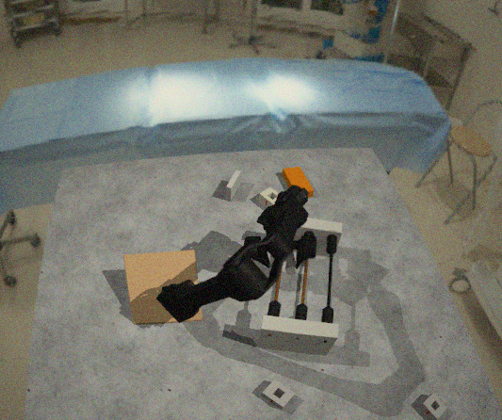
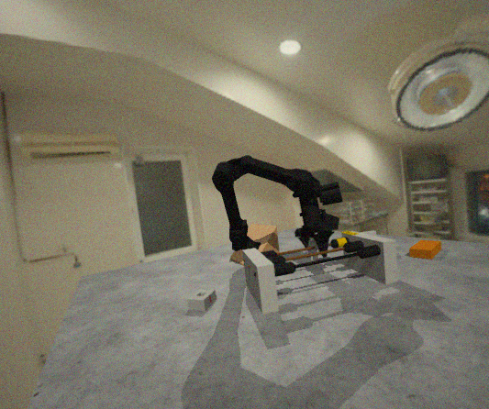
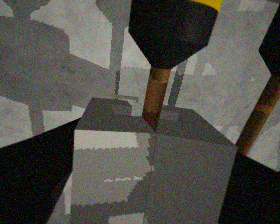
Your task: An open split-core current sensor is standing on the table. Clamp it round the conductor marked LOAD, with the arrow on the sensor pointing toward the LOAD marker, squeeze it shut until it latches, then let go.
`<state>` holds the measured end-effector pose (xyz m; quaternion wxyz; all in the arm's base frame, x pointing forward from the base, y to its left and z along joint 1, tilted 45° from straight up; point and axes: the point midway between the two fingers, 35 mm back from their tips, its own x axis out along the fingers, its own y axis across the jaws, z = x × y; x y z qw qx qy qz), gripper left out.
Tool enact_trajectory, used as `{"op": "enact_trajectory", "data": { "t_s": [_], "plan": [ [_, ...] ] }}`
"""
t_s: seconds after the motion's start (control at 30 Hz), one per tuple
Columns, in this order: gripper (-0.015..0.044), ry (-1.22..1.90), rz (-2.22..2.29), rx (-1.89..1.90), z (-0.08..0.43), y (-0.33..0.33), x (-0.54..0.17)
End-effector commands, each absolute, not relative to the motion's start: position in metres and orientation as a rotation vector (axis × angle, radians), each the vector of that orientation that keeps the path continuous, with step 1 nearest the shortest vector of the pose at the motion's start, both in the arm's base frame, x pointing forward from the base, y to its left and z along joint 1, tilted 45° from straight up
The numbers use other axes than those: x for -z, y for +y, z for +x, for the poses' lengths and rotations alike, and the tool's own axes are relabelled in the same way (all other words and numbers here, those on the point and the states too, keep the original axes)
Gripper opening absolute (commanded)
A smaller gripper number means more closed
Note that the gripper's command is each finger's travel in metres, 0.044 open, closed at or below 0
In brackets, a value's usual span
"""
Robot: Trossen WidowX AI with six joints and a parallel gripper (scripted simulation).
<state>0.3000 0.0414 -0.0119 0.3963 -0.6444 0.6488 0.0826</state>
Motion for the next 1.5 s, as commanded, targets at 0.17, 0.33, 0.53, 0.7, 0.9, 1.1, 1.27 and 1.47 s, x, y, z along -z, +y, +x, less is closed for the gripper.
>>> {"op": "enact_trajectory", "data": {
  "t_s": [0.17,0.33,0.53,0.7,0.9,1.1,1.27,1.47],
  "plan": [
    [0.0184,1.644,-1.633,-0.209,0.3,0.041,0.012],
    [0.0315,1.644,-1.633,-0.209,0.3,0.041,0.012],
    [0.044,1.684,-1.581,-0.248,0.299,0.049,0.008],
    [0.044,1.758,-1.486,-0.306,0.296,0.062,-0.001],
    [0.044,1.762,-1.482,-0.309,0.297,0.058,0.004],
    [0.044,1.769,-1.475,-0.313,0.297,0.051,0.011],
    [0.044,1.775,-1.469,-0.316,0.297,0.046,0.017],
    [0.044,1.781,-1.462,-0.32,0.297,0.039,0.024]
  ]
}}
